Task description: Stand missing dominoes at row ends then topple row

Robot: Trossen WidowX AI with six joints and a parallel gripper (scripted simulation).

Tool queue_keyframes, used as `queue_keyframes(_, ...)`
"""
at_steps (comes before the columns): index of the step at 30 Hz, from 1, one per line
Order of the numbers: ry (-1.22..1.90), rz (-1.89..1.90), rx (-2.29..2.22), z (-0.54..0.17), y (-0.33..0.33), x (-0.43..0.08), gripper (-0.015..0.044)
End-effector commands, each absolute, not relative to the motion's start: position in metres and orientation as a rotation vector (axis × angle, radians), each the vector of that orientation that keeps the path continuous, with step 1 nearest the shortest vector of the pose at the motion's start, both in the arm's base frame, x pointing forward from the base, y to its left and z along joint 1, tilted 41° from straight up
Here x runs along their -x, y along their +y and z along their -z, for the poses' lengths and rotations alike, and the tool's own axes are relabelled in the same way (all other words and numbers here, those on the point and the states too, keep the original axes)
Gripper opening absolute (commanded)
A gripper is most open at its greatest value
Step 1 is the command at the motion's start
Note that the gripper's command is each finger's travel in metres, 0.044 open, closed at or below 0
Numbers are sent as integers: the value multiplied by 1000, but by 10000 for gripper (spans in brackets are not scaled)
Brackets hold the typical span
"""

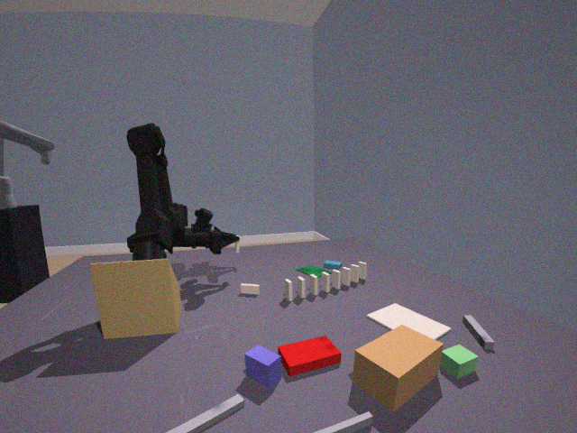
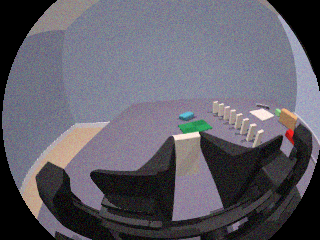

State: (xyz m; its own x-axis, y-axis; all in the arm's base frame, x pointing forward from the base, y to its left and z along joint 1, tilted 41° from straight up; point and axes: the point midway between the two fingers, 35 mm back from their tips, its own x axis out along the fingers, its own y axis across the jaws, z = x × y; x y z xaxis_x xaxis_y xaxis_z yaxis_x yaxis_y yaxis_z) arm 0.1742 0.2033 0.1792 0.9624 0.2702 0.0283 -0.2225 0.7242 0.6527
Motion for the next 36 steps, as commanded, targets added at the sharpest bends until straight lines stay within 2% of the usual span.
queue_keyframes(1,75,-269,-707,-174,208,-174,107)
queue_keyframes(36,92,-261,-688,-122,244,-172,107)
